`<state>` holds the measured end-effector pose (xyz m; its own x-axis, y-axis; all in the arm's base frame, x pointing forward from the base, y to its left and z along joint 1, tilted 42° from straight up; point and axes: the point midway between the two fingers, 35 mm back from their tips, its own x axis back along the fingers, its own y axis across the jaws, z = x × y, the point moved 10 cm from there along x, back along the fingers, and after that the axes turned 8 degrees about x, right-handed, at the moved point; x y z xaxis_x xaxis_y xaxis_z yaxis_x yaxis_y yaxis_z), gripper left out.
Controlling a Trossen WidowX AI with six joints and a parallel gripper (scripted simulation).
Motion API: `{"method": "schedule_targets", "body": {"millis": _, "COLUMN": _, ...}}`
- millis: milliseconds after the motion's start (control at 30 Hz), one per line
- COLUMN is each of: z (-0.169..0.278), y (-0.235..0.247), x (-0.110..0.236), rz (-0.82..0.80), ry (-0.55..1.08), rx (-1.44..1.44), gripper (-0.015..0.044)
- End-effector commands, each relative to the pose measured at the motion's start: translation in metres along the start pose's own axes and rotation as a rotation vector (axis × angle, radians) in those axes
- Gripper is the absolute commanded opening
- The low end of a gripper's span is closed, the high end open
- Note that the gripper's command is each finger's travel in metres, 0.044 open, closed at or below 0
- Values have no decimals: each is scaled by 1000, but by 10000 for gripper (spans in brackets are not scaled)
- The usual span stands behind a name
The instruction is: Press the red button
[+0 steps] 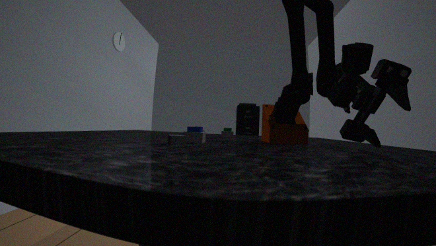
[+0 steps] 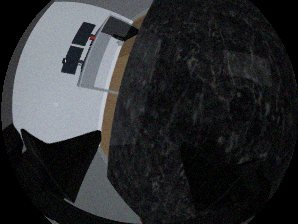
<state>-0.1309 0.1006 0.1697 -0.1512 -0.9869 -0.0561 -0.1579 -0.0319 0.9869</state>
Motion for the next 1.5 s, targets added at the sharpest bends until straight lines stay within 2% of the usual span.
{"method": "schedule_targets", "body": {"millis": 0, "z": 0, "y": 0, "x": 0, "rz": 0, "ry": -1, "rx": 3, "gripper": 400}}
{"method": "schedule_targets", "body": {"millis": 233, "z": 16, "y": 16, "x": -27, "rz": -6, "ry": -31, "rx": 195, "gripper": 400}}
{"method": "schedule_targets", "body": {"millis": 467, "z": 2, "y": 40, "x": -64, "rz": -67, "ry": -55, "rx": 340, "gripper": 400}}
{"method": "schedule_targets", "body": {"millis": 667, "z": -24, "y": 52, "x": -115, "rz": 1, "ry": -213, "rx": 568, "gripper": 400}}
{"method": "schedule_targets", "body": {"millis": 900, "z": -79, "y": 63, "x": -168, "rz": 142, "ry": -383, "rx": 825, "gripper": 400}}
{"method": "schedule_targets", "body": {"millis": 1100, "z": -137, "y": 65, "x": -201, "rz": 306, "ry": -463, "rx": 1050, "gripper": 400}}
{"method": "schedule_targets", "body": {"millis": 1300, "z": -204, "y": 61, "x": -218, "rz": 502, "ry": -482, "rx": 1256, "gripper": 400}}
{"method": "schedule_targets", "body": {"millis": 1467, "z": -263, "y": 56, "x": -220, "rz": 680, "ry": -457, "rx": 1400, "gripper": 400}}
